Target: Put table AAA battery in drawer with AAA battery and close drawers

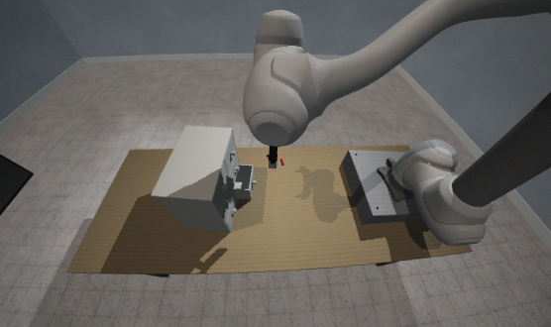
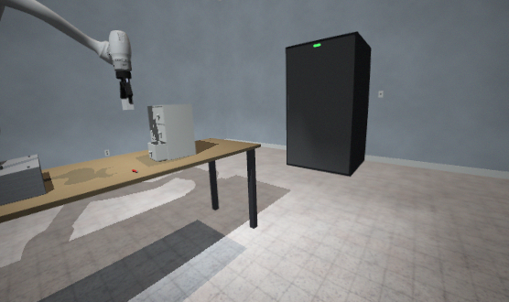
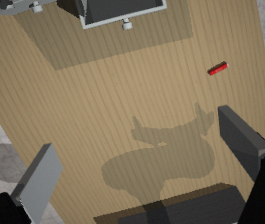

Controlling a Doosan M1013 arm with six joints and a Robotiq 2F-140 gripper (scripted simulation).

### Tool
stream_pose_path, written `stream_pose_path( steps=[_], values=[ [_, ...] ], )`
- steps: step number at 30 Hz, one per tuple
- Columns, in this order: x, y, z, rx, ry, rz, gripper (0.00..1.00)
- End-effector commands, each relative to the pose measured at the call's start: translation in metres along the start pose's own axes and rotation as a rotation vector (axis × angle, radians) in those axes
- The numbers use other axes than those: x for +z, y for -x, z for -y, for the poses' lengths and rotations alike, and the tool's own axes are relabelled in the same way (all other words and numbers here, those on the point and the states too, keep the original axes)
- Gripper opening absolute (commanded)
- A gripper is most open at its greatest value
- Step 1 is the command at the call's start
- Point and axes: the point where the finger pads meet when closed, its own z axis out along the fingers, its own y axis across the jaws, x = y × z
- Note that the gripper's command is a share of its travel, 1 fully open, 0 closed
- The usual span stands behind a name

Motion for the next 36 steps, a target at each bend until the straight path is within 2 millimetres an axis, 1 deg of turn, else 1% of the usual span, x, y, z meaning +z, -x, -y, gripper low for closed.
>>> stream_pose_path(
  steps=[1,6,7,8,9,11,12,14,15,17,18,19,20,29,36],
  values=[
    [-0.001,0.001,0.000,-0.001,-0.001,0.004,1.00],
    [0.000,0.002,0.000,-0.001,-0.001,0.004,1.00],
    [0.004,0.012,-0.001,-0.001,-0.001,0.004,1.00],
    [0.012,0.033,-0.002,-0.001,-0.001,0.004,1.00],
    [0.024,0.061,-0.004,-0.001,-0.001,0.005,1.00],
    [0.024,0.061,-0.004,-0.001,-0.001,0.005,1.00],
    [0.037,0.092,-0.006,-0.001,-0.001,0.005,1.00],
    [0.038,0.094,-0.006,-0.001,-0.001,0.005,1.00],
    [0.051,0.123,-0.007,-0.001,-0.001,0.005,1.00],
    [0.051,0.124,-0.007,-0.001,-0.001,0.005,1.00],
    [0.061,0.146,-0.008,-0.001,-0.001,0.005,1.00],
    [0.061,0.146,-0.008,-0.001,-0.001,0.005,1.00],
    [0.066,0.156,-0.009,-0.001,-0.001,0.005,1.00],
    [0.067,0.157,-0.009,-0.001,-0.001,-0.006,1.00],
    [0.074,0.150,-0.009,-0.001,-0.001,-0.090,1.00]
  ],
)
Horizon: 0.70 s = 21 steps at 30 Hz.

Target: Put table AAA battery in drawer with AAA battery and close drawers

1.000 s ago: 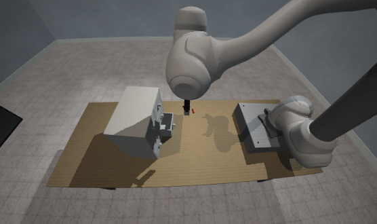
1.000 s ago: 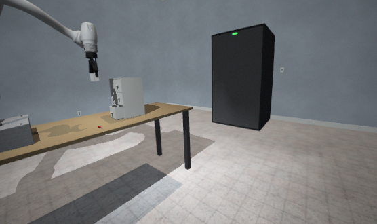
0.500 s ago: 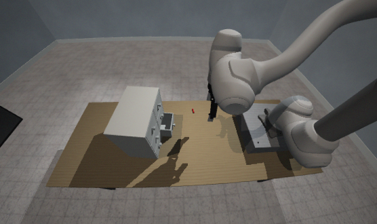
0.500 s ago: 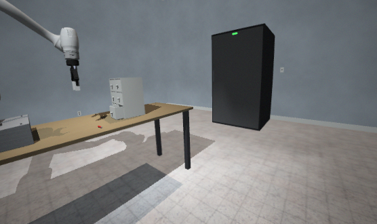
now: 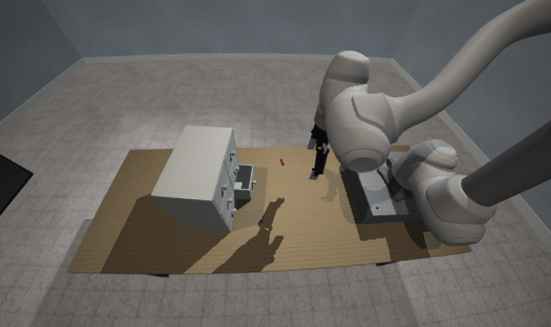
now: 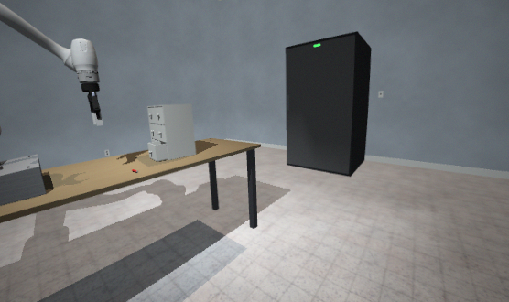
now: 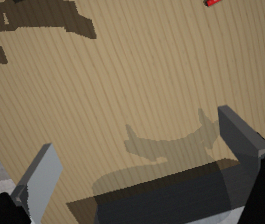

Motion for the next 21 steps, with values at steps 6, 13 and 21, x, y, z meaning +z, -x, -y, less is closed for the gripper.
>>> stream_pose_path(
  steps=[6,13,21],
  values=[
    [0.012,-0.011,0.000,0.000,0.000,-0.143,1.00],
    [0.032,-0.030,0.000,0.000,0.000,-0.371,1.00],
    [0.050,-0.047,0.000,0.000,-0.001,-0.593,1.00]
  ],
)
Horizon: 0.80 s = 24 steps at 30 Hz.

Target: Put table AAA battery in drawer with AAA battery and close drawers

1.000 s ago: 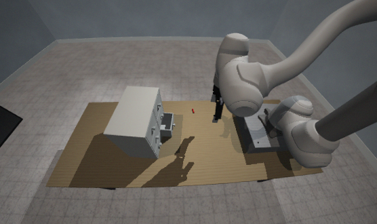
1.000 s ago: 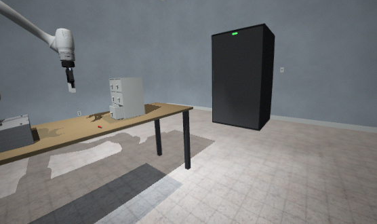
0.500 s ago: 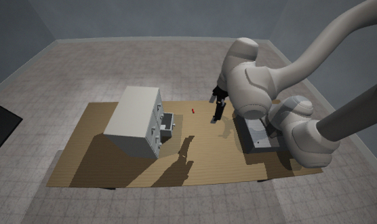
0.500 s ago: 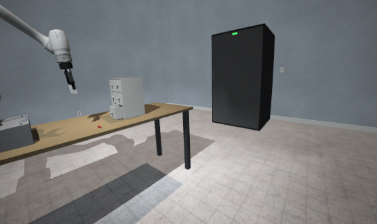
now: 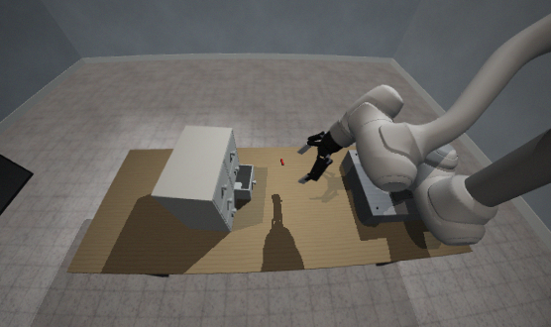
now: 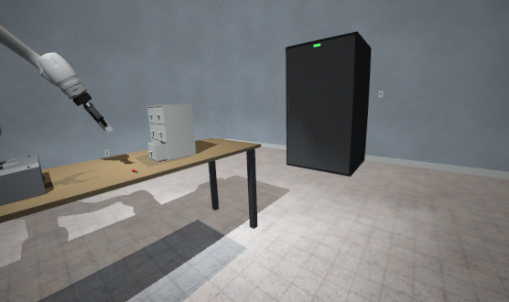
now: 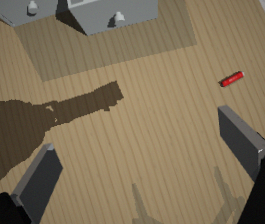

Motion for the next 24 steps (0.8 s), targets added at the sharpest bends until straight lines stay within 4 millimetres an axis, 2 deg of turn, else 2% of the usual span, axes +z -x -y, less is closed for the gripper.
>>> stream_pose_path(
  steps=[1,6,16,24],
  values=[
    [0.020,-0.005,0.001,-0.001,-0.007,-0.155,1.00],
    [0.025,-0.006,-0.004,0.001,0.009,-0.204,1.00],
    [0.039,-0.011,0.000,0.000,-0.003,-0.332,1.00],
    [0.063,-0.018,0.000,0.000,-0.003,-0.542,1.00]
  ],
)
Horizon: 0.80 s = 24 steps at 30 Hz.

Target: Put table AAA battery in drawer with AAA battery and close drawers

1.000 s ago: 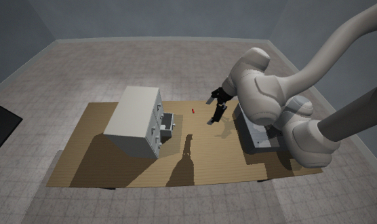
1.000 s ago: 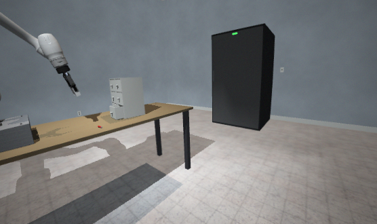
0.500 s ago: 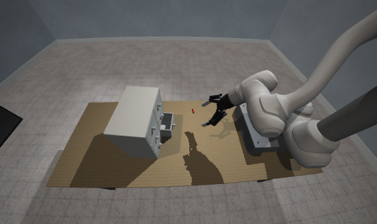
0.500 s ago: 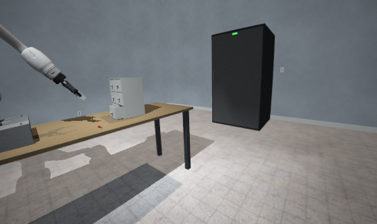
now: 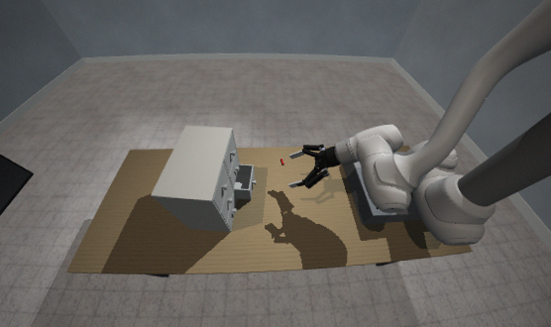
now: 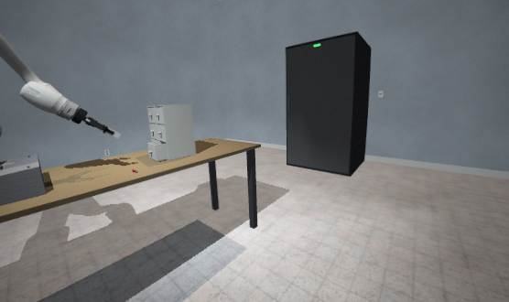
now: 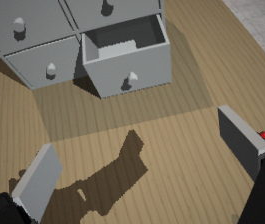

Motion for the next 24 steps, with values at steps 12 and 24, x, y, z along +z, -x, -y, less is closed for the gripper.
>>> stream_pose_path(
  steps=[12,24],
  values=[
    [0.033,0.003,-0.001,0.002,-0.009,-0.275,1.00],
    [0.036,0.004,-0.001,0.003,-0.009,-0.311,1.00]
  ],
)
